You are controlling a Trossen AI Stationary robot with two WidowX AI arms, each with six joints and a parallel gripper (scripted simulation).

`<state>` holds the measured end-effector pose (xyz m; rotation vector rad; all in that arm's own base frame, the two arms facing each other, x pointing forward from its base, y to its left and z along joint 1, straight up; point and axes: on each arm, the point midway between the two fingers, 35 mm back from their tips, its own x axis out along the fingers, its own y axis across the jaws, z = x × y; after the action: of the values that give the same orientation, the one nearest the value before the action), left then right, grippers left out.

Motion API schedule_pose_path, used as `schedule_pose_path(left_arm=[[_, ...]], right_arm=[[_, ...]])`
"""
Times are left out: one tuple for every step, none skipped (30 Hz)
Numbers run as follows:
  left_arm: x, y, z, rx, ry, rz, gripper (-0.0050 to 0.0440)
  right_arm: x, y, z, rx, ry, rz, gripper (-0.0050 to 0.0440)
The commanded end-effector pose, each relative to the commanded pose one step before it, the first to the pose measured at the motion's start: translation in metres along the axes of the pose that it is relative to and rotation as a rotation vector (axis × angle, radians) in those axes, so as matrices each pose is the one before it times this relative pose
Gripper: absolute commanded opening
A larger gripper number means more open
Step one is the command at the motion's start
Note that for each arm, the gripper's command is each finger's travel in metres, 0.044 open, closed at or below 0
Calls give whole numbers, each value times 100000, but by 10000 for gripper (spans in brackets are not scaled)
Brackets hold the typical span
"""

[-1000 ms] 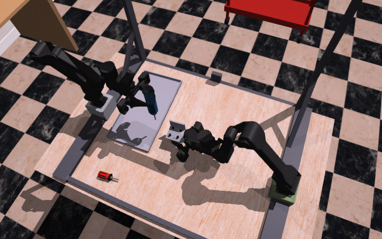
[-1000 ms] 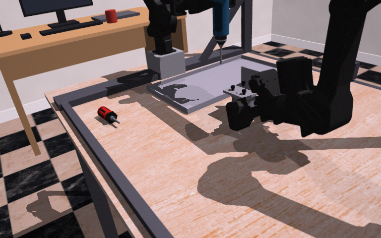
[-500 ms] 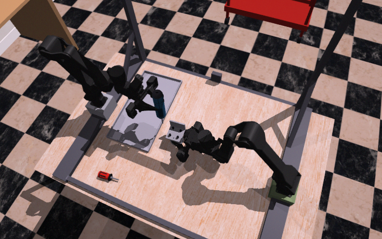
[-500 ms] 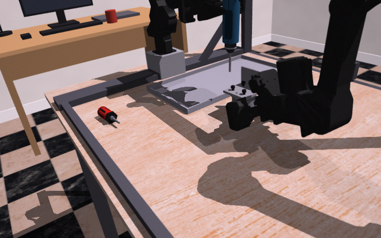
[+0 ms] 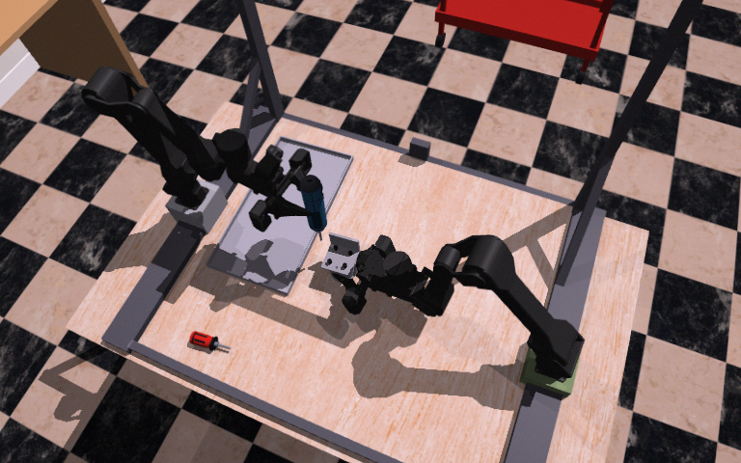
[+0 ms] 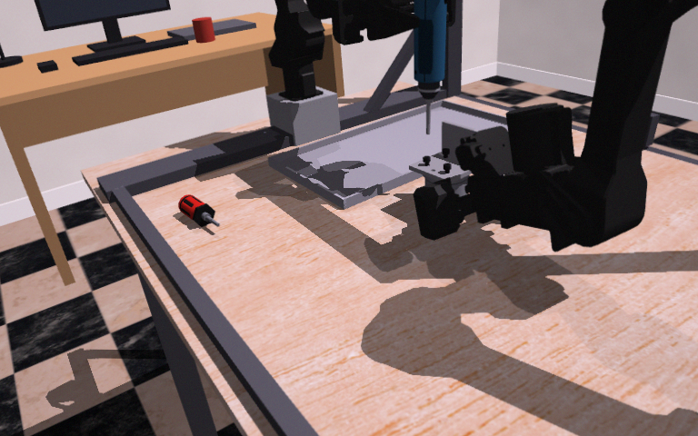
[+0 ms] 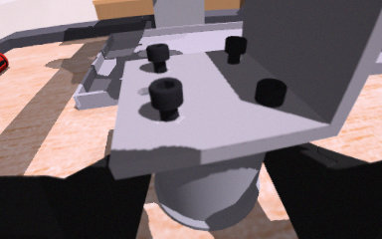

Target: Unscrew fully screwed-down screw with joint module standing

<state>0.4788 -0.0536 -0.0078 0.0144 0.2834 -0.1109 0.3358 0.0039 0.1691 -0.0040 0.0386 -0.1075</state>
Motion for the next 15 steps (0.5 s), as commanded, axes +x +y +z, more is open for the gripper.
schedule_pose_path(left_arm=[[-7, 21, 1194, 146, -2765, 24, 244], [0, 0, 0, 0, 0, 0, 244], [0, 0, 0, 0, 0, 0, 244], [0, 0, 0, 0, 0, 0, 244], [0, 0, 0, 0, 0, 0, 244], [0, 0, 0, 0, 0, 0, 244], [0, 0, 0, 0, 0, 0, 244], [0, 0, 0, 0, 0, 0, 244], [0, 0, 0, 0, 0, 0, 244], [0, 0, 0, 0, 0, 0, 244], [0, 0, 0, 0, 0, 0, 244], [0, 0, 0, 0, 0, 0, 244], [0, 0, 0, 0, 0, 0, 244], [0, 0, 0, 0, 0, 0, 244], [0, 0, 0, 0, 0, 0, 244]], right_arm=[[488, 55, 2219, 779, -6420, -36, 163], [0, 0, 0, 0, 0, 0, 163], [0, 0, 0, 0, 0, 0, 163], [0, 0, 0, 0, 0, 0, 163], [0, 0, 0, 0, 0, 0, 163], [55, 10, -140, -91, 422, 3, 163], [87, 14, -107, -72, 329, 5, 163], [68, 11, 3, 0, -4, 10, 163], [119, 20, 6, 0, -8, 21, 163], [189, 30, 9, 1, -12, 26, 163], [253, 39, 13, 1, -17, 12, 163], [309, 46, 15, 2, -20, -2, 163], [357, 55, 18, 2, -24, -4, 163], [257, 44, 15, 2, -17, -10, 163], [309, 53, 19, 2, -21, -2, 163]])
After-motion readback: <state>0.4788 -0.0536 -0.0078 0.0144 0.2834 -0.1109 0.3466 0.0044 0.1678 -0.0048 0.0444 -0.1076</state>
